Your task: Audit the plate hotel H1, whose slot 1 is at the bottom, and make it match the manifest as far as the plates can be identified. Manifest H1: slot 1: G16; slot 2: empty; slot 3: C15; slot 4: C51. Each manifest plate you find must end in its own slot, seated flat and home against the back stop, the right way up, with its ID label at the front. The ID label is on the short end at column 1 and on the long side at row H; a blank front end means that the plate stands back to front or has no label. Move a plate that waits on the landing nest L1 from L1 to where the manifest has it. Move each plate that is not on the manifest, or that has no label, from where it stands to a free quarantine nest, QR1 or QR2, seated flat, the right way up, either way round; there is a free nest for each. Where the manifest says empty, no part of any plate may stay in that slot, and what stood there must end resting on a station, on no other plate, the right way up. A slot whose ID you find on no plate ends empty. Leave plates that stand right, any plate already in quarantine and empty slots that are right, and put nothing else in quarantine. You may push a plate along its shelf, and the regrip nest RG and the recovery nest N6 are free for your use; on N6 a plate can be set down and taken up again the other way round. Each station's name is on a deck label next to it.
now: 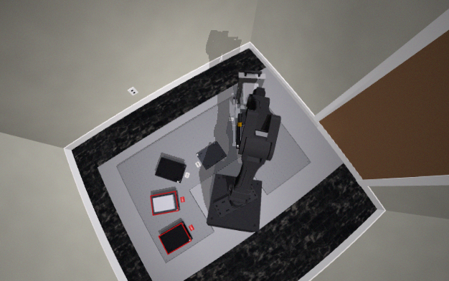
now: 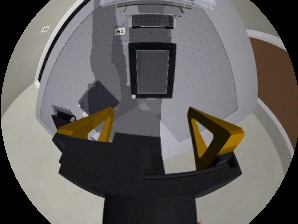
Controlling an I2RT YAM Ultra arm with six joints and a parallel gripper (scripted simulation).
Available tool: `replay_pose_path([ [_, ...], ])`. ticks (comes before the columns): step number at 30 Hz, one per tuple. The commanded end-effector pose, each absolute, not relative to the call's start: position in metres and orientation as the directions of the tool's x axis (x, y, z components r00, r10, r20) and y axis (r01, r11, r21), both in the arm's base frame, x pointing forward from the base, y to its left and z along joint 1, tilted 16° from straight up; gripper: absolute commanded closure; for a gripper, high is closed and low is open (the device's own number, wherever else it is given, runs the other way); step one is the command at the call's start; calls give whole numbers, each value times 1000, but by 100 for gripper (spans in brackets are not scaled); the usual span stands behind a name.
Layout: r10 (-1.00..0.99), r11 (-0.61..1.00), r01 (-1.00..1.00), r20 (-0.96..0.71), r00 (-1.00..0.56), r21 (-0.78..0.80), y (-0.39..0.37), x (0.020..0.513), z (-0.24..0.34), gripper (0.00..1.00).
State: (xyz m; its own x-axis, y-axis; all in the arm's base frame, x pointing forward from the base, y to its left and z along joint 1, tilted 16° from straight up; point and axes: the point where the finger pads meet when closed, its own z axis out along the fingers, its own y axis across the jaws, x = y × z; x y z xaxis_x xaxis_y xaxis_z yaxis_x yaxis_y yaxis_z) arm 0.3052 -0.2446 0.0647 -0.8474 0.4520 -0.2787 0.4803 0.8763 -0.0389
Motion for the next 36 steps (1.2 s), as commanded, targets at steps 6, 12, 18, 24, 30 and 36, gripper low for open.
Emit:
replay_pose_path([
  [6,450,876,480,-291,-844,-37,-218,315,69,0],
  [12,450,877,480,-291,-844,-37,-206,319,68,0],
  [18,450,877,480,-291,-844,-36,-187,325,66,0],
  [24,431,877,480,-385,-816,-35,-167,328,63,0],
  [30,416,877,480,-445,-793,-35,-154,329,61,0],
  [36,390,877,480,-532,-751,-34,-134,332,58,0],
])
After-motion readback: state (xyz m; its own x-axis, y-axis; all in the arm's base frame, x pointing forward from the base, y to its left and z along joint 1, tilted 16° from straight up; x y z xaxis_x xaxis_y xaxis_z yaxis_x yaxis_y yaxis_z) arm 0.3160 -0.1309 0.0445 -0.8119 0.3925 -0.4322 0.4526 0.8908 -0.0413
